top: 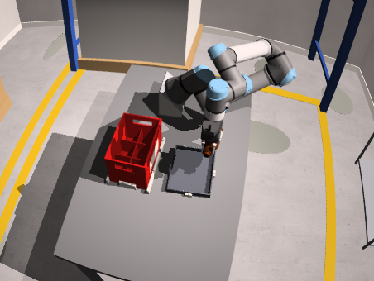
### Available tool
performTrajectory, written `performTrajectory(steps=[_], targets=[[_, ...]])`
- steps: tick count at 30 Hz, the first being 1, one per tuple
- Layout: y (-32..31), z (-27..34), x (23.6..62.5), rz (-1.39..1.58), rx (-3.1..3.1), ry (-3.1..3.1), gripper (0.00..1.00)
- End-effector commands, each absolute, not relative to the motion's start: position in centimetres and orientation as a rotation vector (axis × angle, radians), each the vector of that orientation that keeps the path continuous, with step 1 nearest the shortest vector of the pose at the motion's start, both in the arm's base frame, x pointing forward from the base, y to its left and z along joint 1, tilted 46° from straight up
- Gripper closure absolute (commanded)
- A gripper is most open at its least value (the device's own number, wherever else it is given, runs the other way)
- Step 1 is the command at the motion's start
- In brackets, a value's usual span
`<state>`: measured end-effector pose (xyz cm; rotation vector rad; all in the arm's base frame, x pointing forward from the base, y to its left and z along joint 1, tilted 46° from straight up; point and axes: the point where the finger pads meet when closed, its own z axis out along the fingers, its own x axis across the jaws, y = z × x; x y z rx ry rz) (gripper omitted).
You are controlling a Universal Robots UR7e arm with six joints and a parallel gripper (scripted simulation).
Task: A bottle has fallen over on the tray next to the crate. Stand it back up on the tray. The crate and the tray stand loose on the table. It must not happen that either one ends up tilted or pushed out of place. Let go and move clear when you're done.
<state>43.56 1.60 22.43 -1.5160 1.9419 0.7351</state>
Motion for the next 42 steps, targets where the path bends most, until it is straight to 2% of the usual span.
performTrajectory(steps=[1,42], targets=[[1.62,22.68,43.66,0.768,-1.434,2.026,1.00],[1.60,22.58,43.59,0.811,-1.341,2.110,1.00]])
